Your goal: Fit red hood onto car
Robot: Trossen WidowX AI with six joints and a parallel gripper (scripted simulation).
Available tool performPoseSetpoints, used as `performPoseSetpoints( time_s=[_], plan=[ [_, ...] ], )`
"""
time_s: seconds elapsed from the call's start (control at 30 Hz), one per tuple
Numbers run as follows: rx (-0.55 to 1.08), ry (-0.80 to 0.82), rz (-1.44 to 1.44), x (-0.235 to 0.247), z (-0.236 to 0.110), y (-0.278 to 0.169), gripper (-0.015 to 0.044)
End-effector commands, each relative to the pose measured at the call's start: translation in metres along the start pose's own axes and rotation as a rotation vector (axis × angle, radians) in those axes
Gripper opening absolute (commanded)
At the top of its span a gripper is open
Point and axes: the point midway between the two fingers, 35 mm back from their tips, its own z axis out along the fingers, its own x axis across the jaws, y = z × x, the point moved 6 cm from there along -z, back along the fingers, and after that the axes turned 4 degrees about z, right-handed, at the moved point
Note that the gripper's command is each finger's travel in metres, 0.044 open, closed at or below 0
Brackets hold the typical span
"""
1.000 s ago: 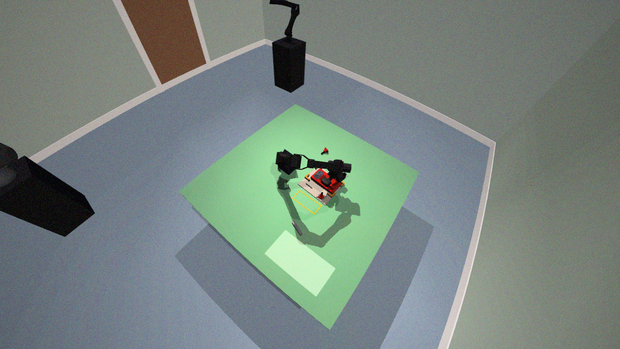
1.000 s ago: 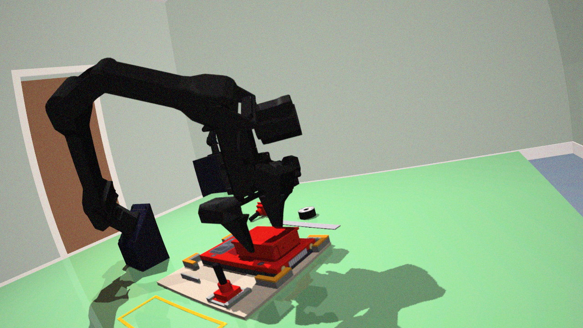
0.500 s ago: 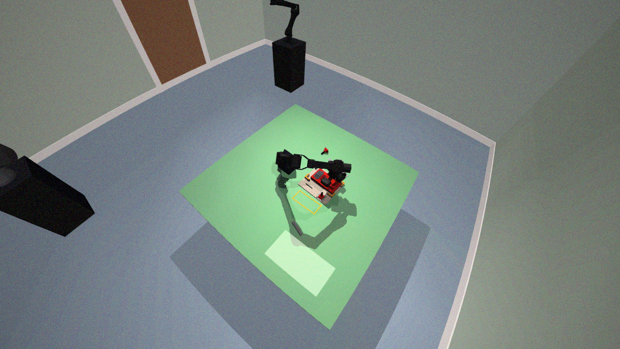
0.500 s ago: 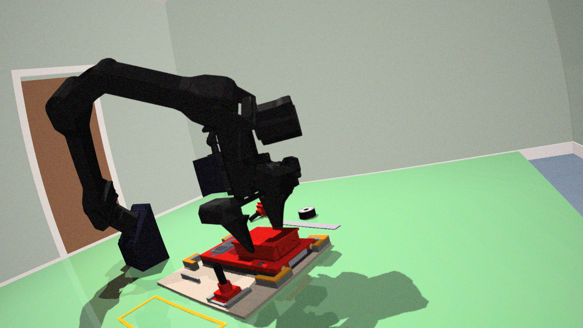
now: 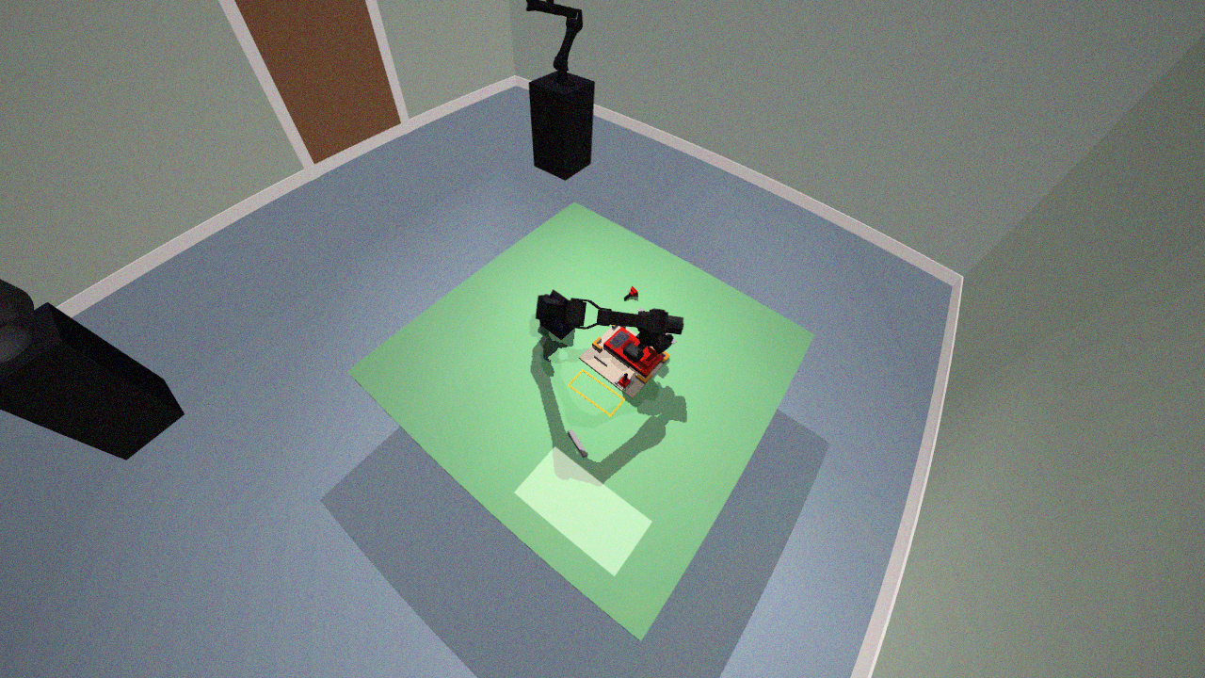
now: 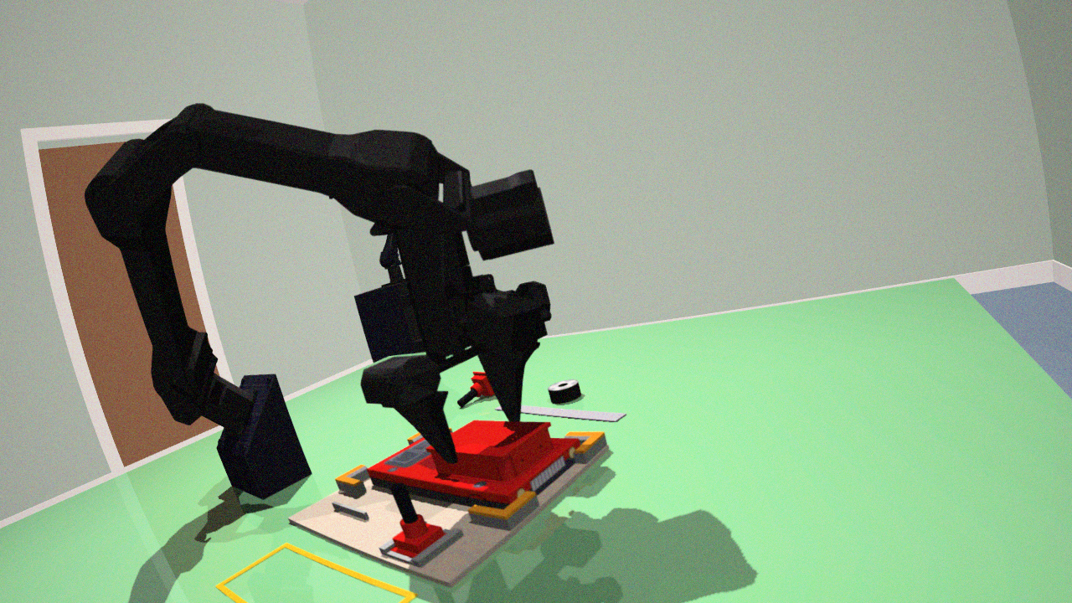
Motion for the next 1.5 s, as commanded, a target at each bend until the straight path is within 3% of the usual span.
performPoseSetpoints(
  time_s=[0.0,0.13,1.47],
  plan=[
    [-0.007,0.009,0.005,0.002,-0.030,0.002,0.0440],
    [-0.004,0.006,0.005,0.002,-0.065,0.001,0.0440],
    [-0.004,0.006,0.005,0.002,-0.065,0.001,0.0440]
  ],
)
